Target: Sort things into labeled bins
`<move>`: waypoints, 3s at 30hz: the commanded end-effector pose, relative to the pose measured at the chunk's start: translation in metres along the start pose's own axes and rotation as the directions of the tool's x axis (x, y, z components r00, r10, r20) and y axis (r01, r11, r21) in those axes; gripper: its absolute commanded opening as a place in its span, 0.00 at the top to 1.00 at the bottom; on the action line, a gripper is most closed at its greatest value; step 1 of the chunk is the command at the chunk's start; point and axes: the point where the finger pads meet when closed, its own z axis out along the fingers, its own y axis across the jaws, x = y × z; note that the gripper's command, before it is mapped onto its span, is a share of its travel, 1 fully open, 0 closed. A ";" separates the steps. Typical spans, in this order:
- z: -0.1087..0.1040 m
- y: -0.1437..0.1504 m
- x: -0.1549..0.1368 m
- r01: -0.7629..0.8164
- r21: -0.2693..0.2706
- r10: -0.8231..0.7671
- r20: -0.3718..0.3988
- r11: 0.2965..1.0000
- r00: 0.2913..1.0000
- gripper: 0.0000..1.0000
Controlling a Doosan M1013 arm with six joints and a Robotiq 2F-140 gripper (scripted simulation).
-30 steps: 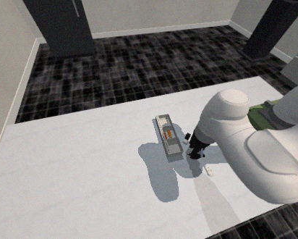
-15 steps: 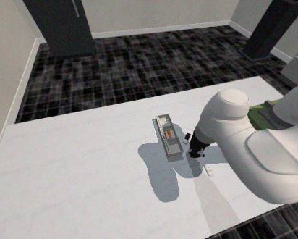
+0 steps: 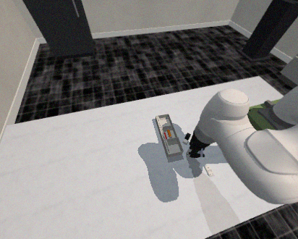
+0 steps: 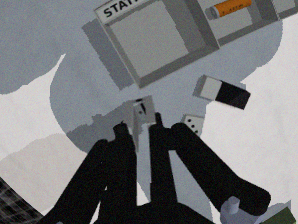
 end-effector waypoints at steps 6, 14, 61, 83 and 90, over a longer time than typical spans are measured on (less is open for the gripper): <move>-0.013 0.000 0.000 0.000 0.000 0.000 0.000 1.000 1.000 0.94; -0.033 0.000 0.000 0.000 0.000 0.000 0.000 1.000 1.000 0.94; -0.067 0.037 0.080 -0.709 0.006 0.709 0.005 0.705 0.705 0.94; -0.067 0.038 0.080 -0.964 0.000 0.964 0.000 0.267 0.267 0.94; -0.067 0.038 0.080 -0.964 0.000 0.964 0.000 0.267 0.267 0.94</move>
